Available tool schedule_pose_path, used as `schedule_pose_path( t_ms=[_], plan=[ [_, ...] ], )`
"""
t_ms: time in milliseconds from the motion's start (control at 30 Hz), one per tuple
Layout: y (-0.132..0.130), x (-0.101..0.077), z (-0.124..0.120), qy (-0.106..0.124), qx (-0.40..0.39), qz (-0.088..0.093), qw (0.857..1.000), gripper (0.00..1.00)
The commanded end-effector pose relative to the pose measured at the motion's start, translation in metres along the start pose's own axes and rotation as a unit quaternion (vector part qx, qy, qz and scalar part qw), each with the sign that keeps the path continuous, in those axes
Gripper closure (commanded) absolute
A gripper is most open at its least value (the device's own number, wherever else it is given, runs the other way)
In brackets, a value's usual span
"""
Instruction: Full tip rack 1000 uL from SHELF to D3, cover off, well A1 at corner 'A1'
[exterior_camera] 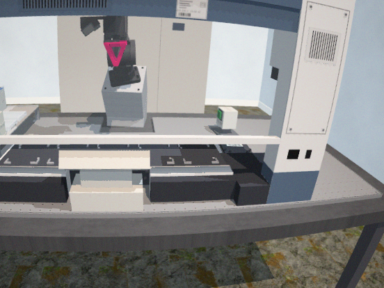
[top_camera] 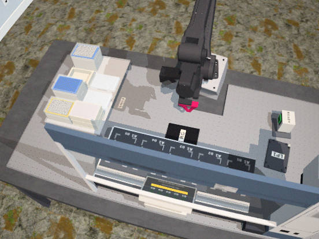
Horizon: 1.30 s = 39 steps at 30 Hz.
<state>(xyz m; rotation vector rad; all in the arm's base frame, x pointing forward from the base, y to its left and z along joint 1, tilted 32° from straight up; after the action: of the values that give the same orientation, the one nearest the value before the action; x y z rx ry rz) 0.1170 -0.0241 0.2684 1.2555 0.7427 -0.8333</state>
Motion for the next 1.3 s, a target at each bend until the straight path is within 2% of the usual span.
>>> schedule_pose_path(
  t_ms=[0, 67, 133, 333, 533, 633, 1100, 1167, 1267],
  plan=[
    [0.006, -0.014, 0.015, -0.030, 0.015, 0.019, 0.999, 0.00],
    [0.007, -0.017, 0.021, -0.031, 0.014, 0.018, 0.999, 0.00],
    [0.010, -0.025, 0.033, -0.038, 0.011, 0.025, 0.999, 0.00],
    [0.000, -0.024, 0.062, -0.038, 0.009, 0.010, 0.999, 0.00],
    [-0.007, -0.025, 0.095, -0.046, 0.004, 0.009, 0.999, 0.00],
    [-0.007, -0.025, 0.101, -0.049, 0.002, 0.010, 0.999, 0.00],
    [-0.027, -0.026, 0.173, -0.050, 0.000, 0.002, 0.999, 0.00],
    [-0.027, -0.026, 0.173, -0.050, 0.000, 0.002, 0.999, 0.00],
    [-0.031, -0.026, 0.188, -0.051, 0.000, 0.001, 0.999, 0.00]
  ],
)
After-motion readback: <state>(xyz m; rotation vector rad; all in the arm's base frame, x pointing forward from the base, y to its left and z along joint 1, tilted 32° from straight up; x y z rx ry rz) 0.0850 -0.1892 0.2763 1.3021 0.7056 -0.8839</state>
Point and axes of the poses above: the point where the finger pads meet when closed, its own x axis out along the fingers, its own y axis across the jaws, z = x × y, the point moved 7 cm from there along -x, back along the fingers, and after that the axes turned 11 degrees about -x, right-handed, at the moved point
